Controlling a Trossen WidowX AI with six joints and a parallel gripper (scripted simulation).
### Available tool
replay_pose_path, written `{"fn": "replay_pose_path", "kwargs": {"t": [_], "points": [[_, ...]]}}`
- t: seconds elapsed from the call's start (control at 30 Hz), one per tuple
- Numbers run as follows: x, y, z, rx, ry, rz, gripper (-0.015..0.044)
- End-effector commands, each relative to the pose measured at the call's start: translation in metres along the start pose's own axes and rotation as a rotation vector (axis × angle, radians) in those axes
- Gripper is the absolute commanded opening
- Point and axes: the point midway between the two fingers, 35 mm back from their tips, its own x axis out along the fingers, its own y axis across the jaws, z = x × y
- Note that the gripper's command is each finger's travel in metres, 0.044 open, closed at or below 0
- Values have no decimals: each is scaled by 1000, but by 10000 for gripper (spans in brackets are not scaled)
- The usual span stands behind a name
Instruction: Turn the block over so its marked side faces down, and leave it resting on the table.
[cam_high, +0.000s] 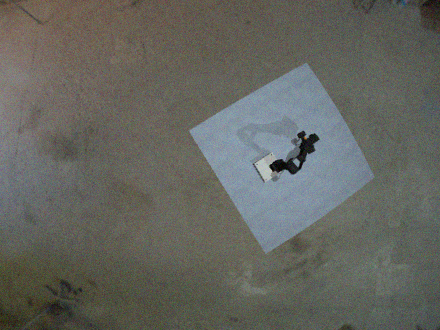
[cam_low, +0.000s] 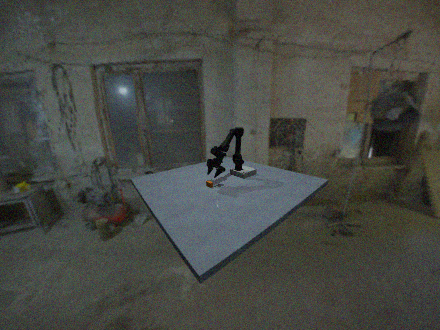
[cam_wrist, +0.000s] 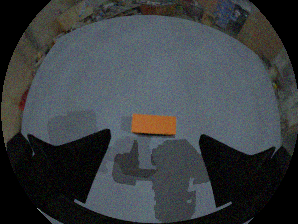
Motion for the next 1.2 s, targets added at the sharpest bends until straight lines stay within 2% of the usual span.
{"fn": "replay_pose_path", "kwargs": {"t": [0.0,0.57,0.7,0.83,1.17], "points": [[-4,1,3,5,37,4,440],[-4,1,49,3,578,5,440],[-5,1,51,4,599,5,440],[22,1,32,4,599,5,440],[36,1,22,4,599,5,440]]}}
